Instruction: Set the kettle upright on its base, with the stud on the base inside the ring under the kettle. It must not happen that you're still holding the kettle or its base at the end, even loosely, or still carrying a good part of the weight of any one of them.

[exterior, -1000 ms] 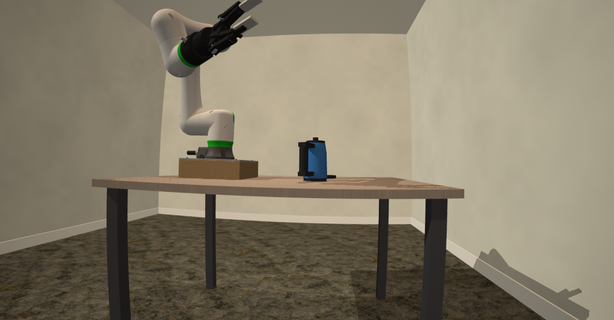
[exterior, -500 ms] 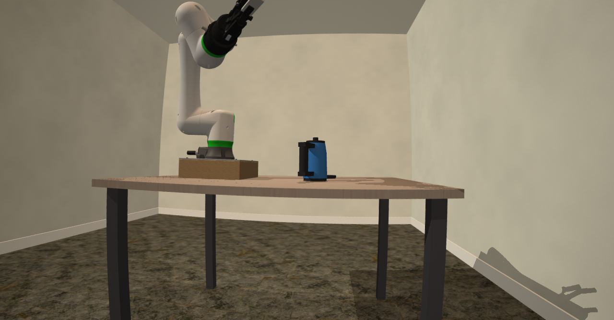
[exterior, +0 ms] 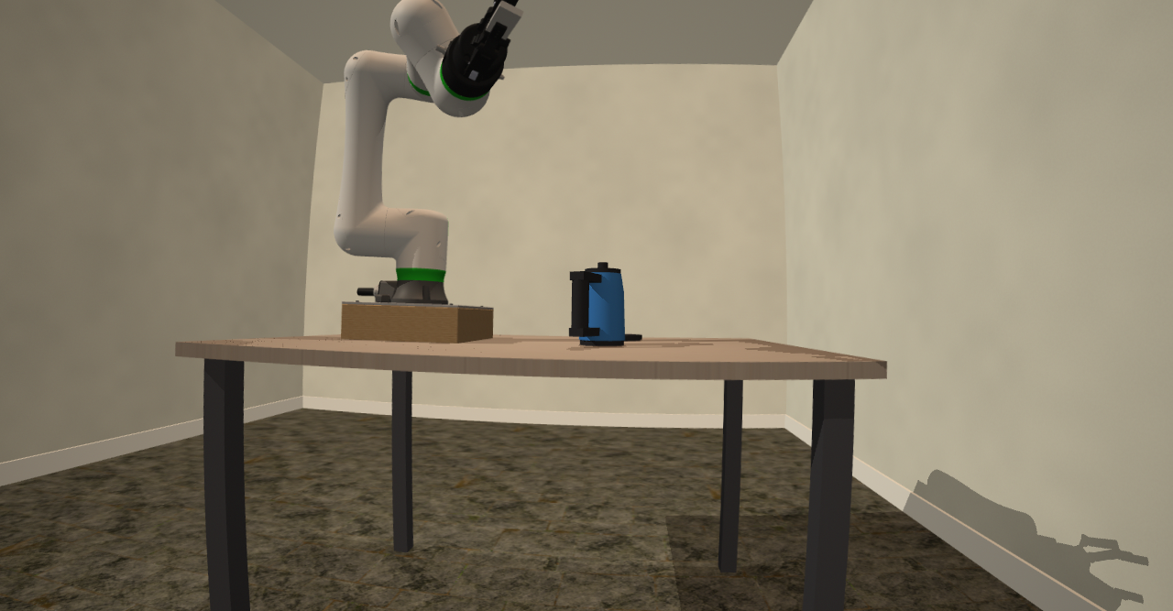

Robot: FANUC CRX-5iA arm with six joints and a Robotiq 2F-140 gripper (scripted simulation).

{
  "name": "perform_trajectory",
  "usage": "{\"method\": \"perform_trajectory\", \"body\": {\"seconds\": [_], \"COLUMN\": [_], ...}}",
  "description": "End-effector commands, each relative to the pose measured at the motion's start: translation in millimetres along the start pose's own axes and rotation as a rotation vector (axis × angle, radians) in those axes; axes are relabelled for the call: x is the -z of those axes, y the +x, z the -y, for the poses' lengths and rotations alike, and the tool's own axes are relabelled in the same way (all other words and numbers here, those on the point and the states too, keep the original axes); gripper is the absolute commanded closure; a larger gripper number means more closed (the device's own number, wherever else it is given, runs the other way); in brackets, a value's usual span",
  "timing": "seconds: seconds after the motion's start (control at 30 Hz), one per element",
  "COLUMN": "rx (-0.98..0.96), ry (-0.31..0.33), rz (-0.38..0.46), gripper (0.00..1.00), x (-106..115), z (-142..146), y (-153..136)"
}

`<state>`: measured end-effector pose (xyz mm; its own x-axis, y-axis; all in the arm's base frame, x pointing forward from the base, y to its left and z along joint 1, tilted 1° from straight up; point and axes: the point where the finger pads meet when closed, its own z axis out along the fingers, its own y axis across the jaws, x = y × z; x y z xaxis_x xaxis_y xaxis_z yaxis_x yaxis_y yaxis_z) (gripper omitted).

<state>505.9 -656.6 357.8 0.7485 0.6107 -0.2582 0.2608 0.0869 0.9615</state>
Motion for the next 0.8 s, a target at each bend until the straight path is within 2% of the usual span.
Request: {"method": "perform_trajectory", "body": {"seconds": [0.0,0.03,0.1,0.27,0.6,0.67,0.77], "rx": [0.003,0.003,0.003,0.007,0.031,0.031,0.043], "ry": [0.139,0.163,0.163,0.288,0.544,0.544,0.618], "rz": [0.061,0.064,0.064,0.065,0.002,0.002,-0.031], "gripper": [0.53,0.53,0.53,0.53,0.53,0.53,0.53], "x": [1,4,4,20,78,78,101], "z": [13,17,17,34,68,68,77], "y": [24,30,30,61,139,139,163]}}
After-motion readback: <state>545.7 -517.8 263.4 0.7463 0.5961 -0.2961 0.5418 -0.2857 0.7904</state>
